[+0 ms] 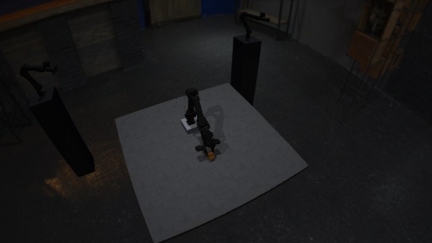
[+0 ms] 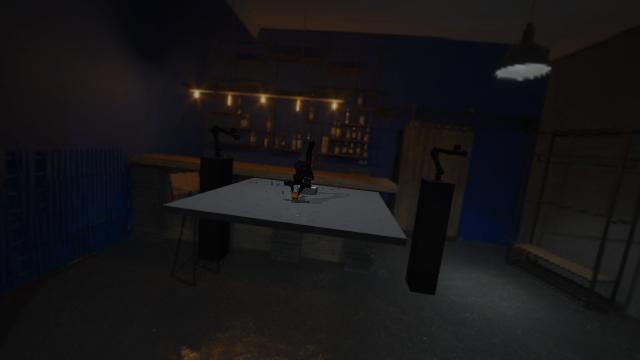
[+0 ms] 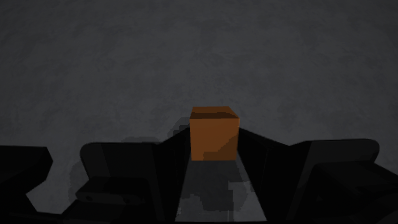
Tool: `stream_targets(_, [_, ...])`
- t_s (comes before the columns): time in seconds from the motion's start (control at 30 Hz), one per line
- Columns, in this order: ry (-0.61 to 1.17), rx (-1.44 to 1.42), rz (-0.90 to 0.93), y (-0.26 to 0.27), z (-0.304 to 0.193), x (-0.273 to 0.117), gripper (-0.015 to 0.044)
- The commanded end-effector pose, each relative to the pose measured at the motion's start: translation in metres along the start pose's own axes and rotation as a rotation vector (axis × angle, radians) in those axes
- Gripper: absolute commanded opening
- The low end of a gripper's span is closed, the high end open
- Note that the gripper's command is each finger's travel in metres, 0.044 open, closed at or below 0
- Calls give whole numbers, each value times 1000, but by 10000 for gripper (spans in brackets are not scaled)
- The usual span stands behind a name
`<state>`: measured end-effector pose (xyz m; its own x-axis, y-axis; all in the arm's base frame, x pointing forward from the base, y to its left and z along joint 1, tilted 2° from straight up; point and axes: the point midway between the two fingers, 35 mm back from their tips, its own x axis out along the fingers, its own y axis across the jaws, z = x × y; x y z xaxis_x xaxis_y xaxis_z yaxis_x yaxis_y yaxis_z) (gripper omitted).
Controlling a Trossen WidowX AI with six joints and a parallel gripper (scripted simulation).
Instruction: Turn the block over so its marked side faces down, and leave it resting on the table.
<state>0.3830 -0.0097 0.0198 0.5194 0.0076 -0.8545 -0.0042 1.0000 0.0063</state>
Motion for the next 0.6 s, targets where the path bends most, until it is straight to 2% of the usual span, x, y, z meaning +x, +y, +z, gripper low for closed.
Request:
stream_targets(0.0, [-46, -1, 4, 0, -5, 10, 0])
stream_targets(0.57, [-298, 0, 4, 0, -14, 30, 0])
